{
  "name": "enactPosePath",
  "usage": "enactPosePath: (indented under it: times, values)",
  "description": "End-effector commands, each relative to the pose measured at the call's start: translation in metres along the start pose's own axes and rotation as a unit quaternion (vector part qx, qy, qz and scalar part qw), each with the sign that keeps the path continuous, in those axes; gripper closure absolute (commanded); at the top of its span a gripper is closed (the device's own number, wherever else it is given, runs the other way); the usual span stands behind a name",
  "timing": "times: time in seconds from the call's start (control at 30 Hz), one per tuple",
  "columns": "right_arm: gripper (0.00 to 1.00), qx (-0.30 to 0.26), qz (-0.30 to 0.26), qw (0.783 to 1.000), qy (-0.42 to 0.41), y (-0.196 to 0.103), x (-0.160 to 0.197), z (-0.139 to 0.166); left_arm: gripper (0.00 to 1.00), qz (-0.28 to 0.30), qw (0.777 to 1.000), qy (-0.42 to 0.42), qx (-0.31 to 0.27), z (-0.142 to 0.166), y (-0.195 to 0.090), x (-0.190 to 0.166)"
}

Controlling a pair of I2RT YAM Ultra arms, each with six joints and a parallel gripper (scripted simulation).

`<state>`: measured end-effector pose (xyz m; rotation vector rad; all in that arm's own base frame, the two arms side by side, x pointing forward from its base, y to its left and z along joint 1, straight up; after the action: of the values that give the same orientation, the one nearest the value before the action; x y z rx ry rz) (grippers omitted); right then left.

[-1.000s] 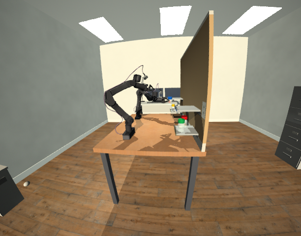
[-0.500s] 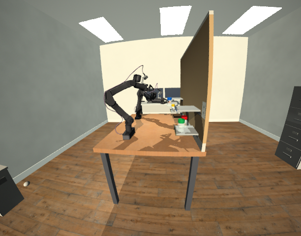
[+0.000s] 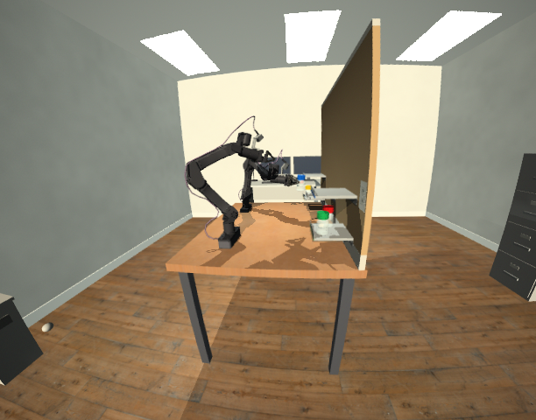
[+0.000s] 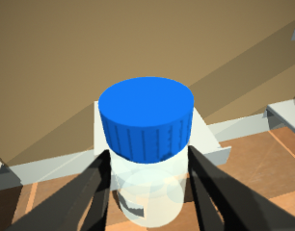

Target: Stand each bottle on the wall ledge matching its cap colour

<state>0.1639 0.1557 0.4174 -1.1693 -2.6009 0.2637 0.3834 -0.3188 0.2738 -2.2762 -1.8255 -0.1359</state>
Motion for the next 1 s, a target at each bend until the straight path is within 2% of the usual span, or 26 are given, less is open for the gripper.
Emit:
enactPosePath:
  times: [0.0, 0.53, 0.67, 0.97]
  values:
    - [0.00, -0.017, -0.004, 1.000, 0.001, -0.009, 0.001, -0.006, 0.51, 0.046, 0.997, -0.021, -0.055, -0.027, -0.002, 0.015]
    - [0.00, -0.017, -0.004, 1.000, 0.001, -0.009, 0.001, -0.006, 0.51, 0.040, 0.998, -0.021, -0.047, -0.023, 0.000, 0.018]
    - [0.00, -0.017, -0.004, 1.000, 0.001, -0.009, 0.001, -0.006, 0.51, 0.043, 0.998, -0.023, -0.051, -0.051, -0.008, 0.019]
    - [0.00, -0.017, -0.004, 1.000, 0.001, -0.009, 0.001, -0.006, 0.51, 0.044, 0.997, -0.027, -0.059, -0.054, -0.004, 0.019]
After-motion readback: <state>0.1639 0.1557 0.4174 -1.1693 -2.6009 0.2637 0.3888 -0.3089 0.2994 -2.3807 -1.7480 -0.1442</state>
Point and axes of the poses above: on each arm, the point where the finger pads meet when closed, its own y axis out along the fingers, its own x axis across the jaws, z = x × y, the point moved 7 cm from there along -y, back along the fingers, and after that the axes turned 10 degrees about y, right-handed, at the moved point
